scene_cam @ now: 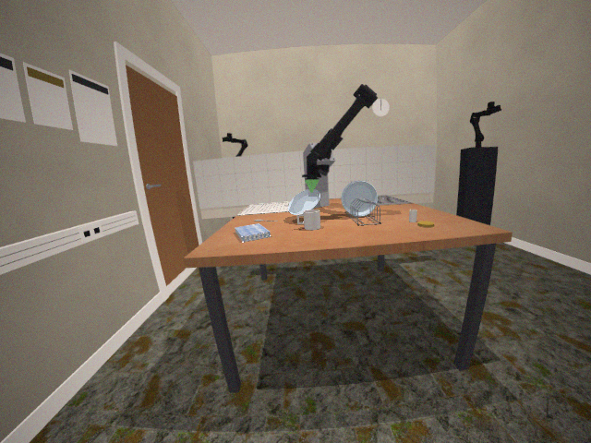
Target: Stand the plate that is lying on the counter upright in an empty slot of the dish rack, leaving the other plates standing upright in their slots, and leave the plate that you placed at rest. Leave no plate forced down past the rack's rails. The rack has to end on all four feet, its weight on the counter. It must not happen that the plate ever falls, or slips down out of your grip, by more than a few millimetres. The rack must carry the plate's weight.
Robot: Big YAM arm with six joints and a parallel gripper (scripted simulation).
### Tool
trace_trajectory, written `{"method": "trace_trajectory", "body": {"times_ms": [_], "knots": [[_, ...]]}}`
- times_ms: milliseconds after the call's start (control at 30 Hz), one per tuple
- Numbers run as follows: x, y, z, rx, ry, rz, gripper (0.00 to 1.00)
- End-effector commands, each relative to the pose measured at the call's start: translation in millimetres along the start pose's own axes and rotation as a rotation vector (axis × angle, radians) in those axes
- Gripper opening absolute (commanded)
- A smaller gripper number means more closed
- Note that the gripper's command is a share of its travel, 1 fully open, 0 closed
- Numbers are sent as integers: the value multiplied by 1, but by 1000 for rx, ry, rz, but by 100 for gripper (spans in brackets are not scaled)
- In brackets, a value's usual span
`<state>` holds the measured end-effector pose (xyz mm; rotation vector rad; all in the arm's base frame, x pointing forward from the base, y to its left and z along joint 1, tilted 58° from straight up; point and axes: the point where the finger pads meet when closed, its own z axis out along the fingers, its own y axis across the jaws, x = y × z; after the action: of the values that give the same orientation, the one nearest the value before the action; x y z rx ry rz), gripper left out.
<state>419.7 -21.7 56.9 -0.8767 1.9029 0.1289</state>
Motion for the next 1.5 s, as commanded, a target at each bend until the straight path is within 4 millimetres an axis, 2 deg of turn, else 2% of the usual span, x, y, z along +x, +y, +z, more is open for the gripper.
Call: {"method": "trace_trajectory", "body": {"times_ms": [0, 900, 967, 1467], "knots": [[5, -5, -19, 23, 14, -4, 0], [-4, -23, -100, 38, 6, -24, 0], [-4, -23, -100, 38, 6, -24, 0], [-6, -28, -140, 40, 7, -30, 0]]}}
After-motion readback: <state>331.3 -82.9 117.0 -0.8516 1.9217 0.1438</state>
